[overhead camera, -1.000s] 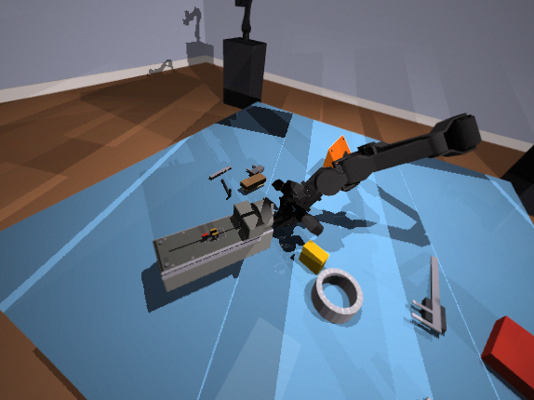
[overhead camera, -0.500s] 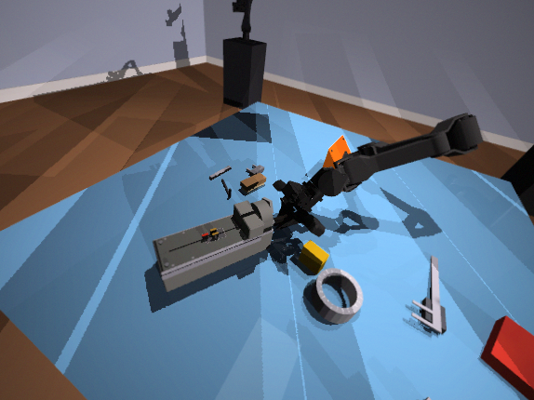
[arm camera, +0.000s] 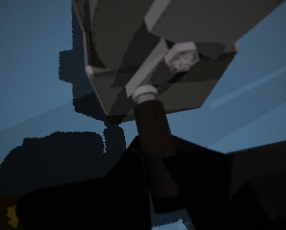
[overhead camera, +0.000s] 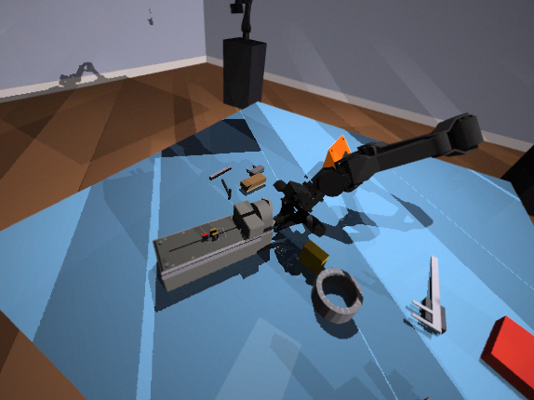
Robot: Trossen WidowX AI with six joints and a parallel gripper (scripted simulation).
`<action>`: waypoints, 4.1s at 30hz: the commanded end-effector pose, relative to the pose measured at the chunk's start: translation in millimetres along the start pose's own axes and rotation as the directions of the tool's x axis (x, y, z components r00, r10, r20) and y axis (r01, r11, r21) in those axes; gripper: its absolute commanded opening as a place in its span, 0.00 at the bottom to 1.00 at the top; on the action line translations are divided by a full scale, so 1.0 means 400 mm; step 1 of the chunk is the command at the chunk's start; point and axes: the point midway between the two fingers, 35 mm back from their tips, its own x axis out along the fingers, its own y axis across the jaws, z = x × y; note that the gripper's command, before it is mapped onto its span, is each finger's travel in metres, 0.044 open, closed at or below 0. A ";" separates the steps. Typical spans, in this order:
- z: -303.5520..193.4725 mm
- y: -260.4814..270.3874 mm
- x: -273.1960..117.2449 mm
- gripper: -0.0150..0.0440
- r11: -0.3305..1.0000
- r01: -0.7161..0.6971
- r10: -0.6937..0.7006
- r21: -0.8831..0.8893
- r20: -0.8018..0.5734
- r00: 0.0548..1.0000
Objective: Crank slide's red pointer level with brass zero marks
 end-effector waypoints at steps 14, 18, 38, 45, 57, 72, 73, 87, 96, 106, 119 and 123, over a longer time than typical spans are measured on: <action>0.002 0.001 -0.001 0.92 1.000 -0.002 0.002 -0.001 0.002 1.000; 0.009 0.001 -0.007 1.00 1.000 -0.001 0.001 -0.001 0.002 1.000; 0.224 -0.005 -0.203 1.00 1.000 0.011 -0.011 -0.004 0.000 1.000; 0.289 -0.007 -0.290 1.00 1.000 0.011 -0.011 -0.002 0.001 1.000; 0.388 -0.015 -0.221 1.00 0.991 -0.083 0.079 -0.104 -0.044 0.996; 0.499 -0.062 -0.112 1.00 0.943 -0.229 0.212 -0.240 -0.094 0.973; 0.505 -0.067 -0.105 1.00 0.939 -0.239 0.221 -0.248 -0.097 0.970; 0.435 -0.088 0.026 1.00 0.916 -0.284 0.263 -0.285 -0.108 0.959; 0.435 -0.088 0.026 1.00 0.916 -0.284 0.263 -0.285 -0.108 0.959; 0.442 -0.088 0.020 1.00 0.916 -0.283 0.263 -0.285 -0.108 0.959; 0.505 -0.076 -0.073 1.00 0.925 -0.259 0.239 -0.277 -0.103 0.965; 0.483 -0.059 -0.101 1.00 0.940 -0.226 0.210 -0.254 -0.091 0.974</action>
